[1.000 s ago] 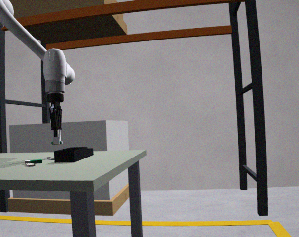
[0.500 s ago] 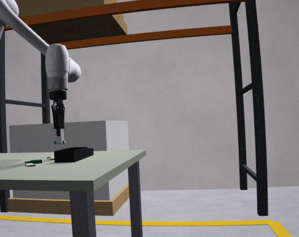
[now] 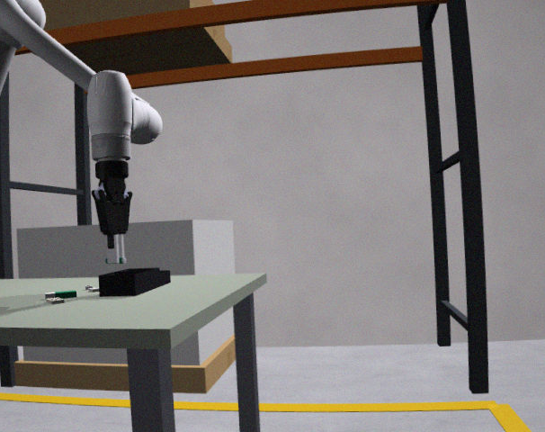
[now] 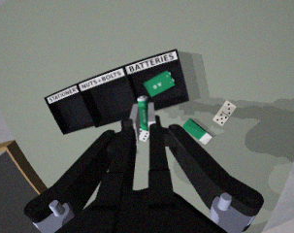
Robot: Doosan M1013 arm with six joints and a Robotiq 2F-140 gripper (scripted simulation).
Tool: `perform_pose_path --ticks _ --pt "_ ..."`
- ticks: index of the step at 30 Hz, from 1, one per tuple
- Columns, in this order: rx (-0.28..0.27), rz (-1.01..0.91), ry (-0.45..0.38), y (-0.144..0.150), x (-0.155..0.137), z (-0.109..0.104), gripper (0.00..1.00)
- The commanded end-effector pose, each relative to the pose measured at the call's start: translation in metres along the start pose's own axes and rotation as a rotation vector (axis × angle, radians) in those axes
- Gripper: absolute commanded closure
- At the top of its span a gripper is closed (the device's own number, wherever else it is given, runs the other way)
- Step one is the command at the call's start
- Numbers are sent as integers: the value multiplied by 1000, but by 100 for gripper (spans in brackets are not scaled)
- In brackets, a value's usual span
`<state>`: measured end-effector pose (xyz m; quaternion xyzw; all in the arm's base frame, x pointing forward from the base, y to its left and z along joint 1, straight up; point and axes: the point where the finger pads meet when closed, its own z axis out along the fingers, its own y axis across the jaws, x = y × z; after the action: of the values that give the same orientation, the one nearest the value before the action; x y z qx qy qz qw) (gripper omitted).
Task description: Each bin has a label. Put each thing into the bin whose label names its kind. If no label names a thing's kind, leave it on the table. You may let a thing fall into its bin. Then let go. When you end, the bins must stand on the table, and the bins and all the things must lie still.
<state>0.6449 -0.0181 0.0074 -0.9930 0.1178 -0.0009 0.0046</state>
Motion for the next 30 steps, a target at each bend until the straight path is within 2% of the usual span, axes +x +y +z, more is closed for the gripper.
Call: perform_pose_path --ticks 1,4,6,7,21,23,24,30 --pt "-6 157 0 16 18 0 95" --pt "-4 270 1 25 28 0 95" --pt "-4 270 1 25 28 0 95" --pt "-5 375 1 25 28 0 95" --pt "6 859 -1 25 28 0 95" --pt "6 859 -1 25 28 0 95" --pt "7 961 -2 25 28 0 95" --pt "7 1158 -2 25 28 0 95"
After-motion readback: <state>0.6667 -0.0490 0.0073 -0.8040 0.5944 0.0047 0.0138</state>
